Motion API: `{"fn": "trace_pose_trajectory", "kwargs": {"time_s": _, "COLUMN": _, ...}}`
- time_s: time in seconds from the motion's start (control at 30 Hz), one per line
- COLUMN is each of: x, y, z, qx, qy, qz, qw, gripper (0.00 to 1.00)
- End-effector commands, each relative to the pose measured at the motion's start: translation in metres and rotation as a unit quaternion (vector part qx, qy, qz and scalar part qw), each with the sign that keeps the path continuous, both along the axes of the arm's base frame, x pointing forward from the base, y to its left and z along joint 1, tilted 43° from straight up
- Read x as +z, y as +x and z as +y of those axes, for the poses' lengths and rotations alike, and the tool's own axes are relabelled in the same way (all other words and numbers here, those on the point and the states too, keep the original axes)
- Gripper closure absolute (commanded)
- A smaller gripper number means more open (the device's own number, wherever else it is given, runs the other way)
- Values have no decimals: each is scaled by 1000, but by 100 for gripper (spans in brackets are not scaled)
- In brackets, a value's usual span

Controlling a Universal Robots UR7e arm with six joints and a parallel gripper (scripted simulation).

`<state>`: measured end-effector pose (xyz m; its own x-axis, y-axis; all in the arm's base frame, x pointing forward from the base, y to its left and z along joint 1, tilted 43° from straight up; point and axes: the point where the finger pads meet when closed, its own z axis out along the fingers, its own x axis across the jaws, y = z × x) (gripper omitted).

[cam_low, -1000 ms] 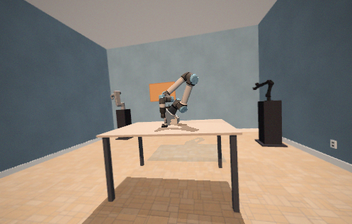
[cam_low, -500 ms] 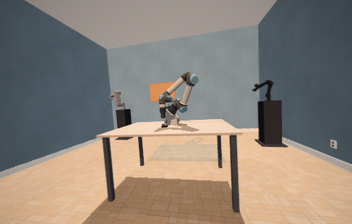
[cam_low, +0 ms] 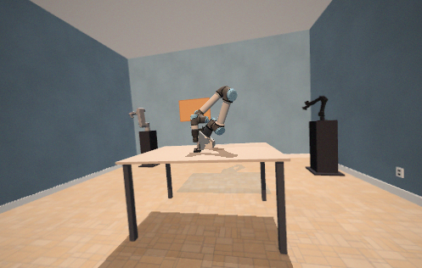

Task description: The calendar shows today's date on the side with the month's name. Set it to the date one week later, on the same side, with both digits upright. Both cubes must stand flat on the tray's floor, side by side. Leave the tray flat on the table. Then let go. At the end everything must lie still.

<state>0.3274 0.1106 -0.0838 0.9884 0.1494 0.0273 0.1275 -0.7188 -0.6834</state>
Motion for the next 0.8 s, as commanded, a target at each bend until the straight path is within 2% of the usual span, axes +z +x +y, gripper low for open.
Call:
{"fn": "trace_pose_trajectory", "kwargs": {"time_s": 0.0, "x": -3, "y": 0, "z": 3, "qx": 0, "qy": 0, "qz": 0, "qw": 1000, "gripper": 43}}
{"fn": "trace_pose_trajectory", "kwargs": {"time_s": 0.77, "x": -9, "y": -1, "z": 8, "qx": 0, "qy": 0, "qz": 0, "qw": 1000, "gripper": 43}}
